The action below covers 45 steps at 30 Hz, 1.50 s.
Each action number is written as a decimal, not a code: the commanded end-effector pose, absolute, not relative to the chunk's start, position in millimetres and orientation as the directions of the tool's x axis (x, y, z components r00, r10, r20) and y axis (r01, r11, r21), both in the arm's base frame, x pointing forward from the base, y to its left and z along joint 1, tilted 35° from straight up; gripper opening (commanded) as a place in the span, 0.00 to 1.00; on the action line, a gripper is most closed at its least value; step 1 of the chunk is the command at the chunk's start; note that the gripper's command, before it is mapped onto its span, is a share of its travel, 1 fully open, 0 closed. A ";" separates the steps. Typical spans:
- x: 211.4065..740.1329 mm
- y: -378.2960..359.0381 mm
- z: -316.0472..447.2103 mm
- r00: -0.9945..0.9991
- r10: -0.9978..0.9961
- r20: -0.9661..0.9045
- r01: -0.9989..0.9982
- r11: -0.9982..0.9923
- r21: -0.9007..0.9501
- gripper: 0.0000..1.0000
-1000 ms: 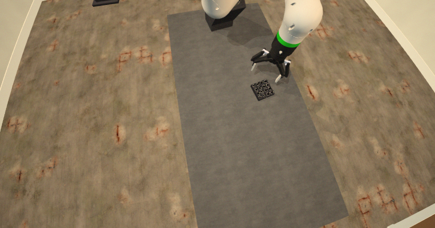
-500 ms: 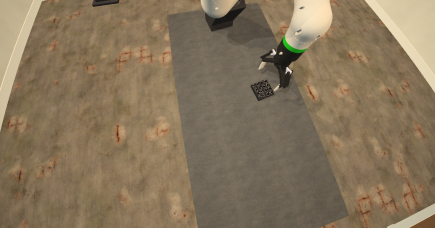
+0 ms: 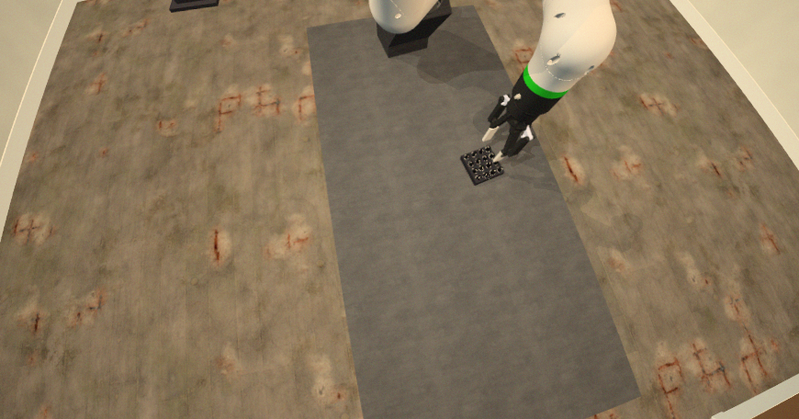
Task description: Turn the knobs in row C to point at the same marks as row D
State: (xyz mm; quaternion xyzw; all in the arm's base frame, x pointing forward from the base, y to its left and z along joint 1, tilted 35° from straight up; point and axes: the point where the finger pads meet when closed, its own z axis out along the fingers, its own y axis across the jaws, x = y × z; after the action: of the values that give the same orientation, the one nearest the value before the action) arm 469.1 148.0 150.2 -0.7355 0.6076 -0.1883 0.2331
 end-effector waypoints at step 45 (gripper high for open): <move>473.8 149.4 143.4 0.181 -0.983 -0.012 -0.808 -0.142 -0.572 0.12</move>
State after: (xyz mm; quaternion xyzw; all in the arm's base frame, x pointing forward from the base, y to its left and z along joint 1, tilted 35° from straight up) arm 473.1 149.1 144.2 -0.7320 0.6117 -0.1875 0.2340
